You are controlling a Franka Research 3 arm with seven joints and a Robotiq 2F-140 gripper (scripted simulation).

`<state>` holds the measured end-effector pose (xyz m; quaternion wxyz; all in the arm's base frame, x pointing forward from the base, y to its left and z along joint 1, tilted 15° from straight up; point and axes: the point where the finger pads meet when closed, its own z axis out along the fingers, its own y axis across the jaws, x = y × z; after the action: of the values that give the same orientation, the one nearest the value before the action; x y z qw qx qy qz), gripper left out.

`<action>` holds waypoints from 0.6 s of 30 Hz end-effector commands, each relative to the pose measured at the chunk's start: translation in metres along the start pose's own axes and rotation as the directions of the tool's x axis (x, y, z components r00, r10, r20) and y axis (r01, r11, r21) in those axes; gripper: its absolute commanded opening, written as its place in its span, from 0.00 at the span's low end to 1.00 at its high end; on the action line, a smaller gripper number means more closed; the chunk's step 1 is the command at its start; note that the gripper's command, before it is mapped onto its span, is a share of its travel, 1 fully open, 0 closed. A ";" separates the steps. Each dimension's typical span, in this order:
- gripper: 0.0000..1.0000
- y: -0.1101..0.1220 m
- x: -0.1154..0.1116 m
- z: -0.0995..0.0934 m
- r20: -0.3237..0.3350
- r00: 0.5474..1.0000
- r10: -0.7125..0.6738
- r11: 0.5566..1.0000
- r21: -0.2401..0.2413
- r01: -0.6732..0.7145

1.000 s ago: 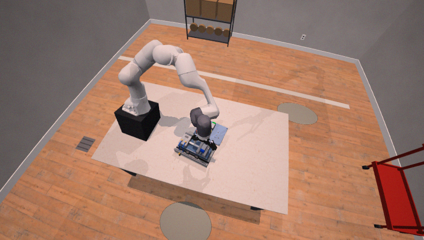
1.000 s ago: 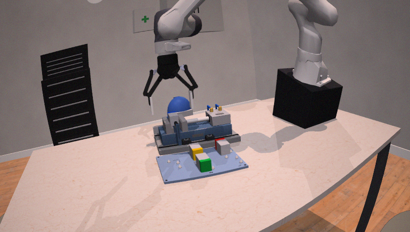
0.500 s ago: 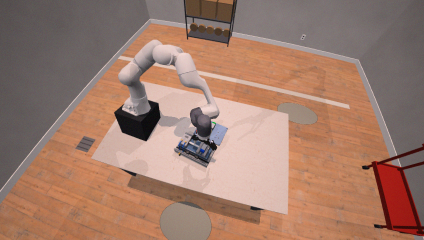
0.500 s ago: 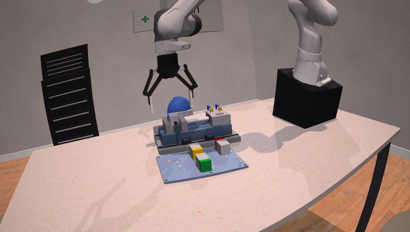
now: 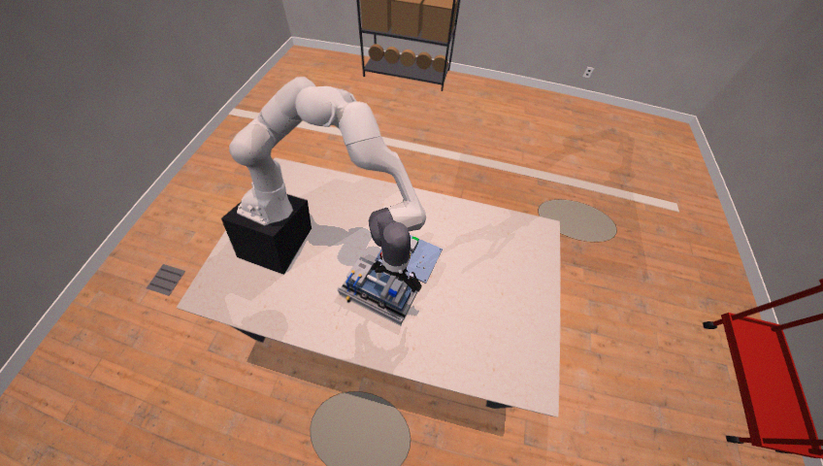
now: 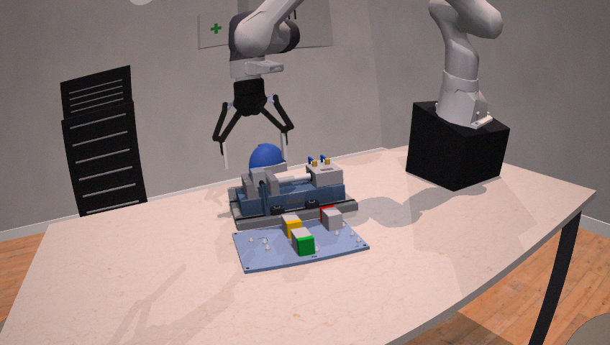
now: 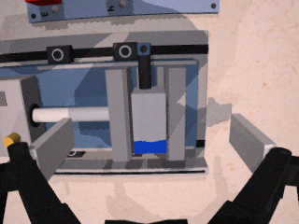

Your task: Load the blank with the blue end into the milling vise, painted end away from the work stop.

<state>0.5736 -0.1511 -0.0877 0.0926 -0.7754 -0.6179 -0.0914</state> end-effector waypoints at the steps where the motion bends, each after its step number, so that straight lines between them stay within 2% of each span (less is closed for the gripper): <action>1: 1.00 0.000 0.000 -0.001 0.000 1.000 0.000 1.000 0.001 0.000; 18: 1.00 0.001 0.000 -0.004 0.000 1.000 0.000 1.000 0.000 0.000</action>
<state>0.5742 -0.1520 -0.0851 0.0922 -0.7753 -0.6181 -0.0917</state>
